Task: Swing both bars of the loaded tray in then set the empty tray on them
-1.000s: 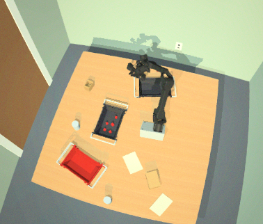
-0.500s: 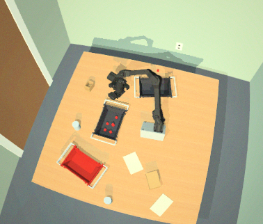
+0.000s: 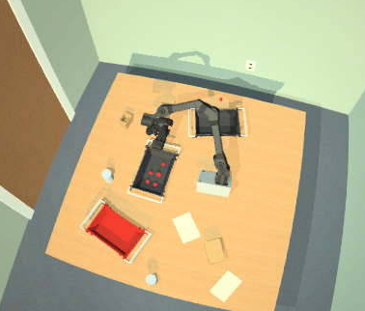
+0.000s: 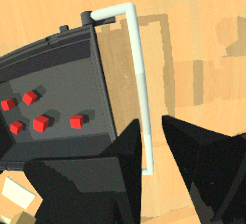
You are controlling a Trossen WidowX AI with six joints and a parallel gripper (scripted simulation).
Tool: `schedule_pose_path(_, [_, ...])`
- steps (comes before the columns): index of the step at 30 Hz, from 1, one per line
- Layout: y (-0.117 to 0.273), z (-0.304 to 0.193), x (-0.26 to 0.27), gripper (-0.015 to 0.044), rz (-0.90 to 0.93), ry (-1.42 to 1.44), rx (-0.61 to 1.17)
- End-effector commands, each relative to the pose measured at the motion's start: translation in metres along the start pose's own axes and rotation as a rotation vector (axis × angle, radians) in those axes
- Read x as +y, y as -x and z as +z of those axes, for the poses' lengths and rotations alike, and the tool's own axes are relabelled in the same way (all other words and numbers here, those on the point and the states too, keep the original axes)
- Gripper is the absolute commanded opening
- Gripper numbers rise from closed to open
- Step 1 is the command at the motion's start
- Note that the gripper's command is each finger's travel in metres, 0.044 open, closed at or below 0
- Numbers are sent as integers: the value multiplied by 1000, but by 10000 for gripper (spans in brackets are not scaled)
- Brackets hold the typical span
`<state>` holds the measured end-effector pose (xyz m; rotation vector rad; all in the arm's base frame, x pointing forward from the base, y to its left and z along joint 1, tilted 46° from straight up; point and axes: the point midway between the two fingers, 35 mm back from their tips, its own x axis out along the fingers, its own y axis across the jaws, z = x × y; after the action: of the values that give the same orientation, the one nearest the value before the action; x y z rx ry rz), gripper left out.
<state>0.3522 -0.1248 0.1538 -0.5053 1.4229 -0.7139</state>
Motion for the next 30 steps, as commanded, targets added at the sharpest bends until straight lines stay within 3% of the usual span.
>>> schedule_pose_path(1, [-2, 0, 1, 87, -9, 16, 3])
schedule_pose_path(15, [-59, 0, 0, 87, -12, 16, 2])
schedule_pose_path(30, [-33, -1, 16, 87, -10, 16, 2])
